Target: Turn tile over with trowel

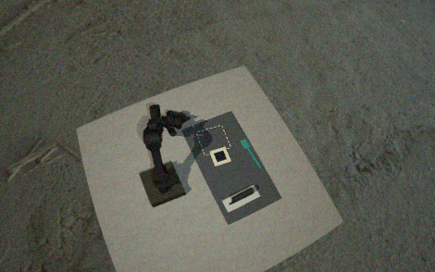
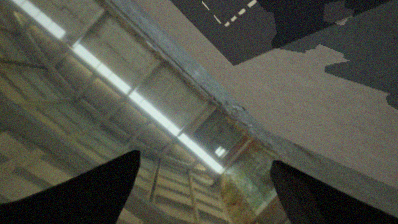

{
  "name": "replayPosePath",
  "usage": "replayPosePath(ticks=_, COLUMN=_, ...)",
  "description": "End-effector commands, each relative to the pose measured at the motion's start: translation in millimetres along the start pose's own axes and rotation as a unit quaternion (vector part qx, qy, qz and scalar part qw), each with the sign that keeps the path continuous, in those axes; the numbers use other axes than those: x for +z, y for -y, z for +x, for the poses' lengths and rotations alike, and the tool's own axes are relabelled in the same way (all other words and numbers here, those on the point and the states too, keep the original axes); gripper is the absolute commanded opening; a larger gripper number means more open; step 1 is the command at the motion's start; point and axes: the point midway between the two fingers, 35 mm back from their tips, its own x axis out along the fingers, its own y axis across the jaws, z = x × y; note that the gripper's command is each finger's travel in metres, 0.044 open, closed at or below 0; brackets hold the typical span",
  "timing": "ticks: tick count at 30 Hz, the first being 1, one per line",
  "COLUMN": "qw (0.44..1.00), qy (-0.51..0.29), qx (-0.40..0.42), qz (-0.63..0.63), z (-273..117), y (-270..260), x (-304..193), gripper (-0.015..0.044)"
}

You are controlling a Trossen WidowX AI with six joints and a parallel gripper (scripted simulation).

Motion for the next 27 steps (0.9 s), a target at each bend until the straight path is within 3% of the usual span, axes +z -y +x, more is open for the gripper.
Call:
replayPosePath(ticks=1, qw=1.000, qy=0.000, qx=0.000, qz=0.000, z=0.0, y=0.0, x=0.0, gripper=0.0374)
replayPosePath(ticks=11, qw=1.000, qy=0.000, qx=0.000, qz=0.000, z=0.0, y=0.1, x=0.0, gripper=0.0111)
replayPosePath(ticks=21, qw=1.000, qy=0.000, qx=0.000, qz=0.000, z=0.0, y=0.0, x=0.0, gripper=0.0100)
replayPosePath(ticks=25, qw=1.000, qy=0.000, qx=0.000, qz=0.000, z=0.0, y=0.0, x=0.0, gripper=0.0000)
replayPosePath(ticks=27, qw=1.000, qy=0.000, qx=0.000, qz=0.000, z=0.0, y=0.0, x=0.0, gripper=0.0000)
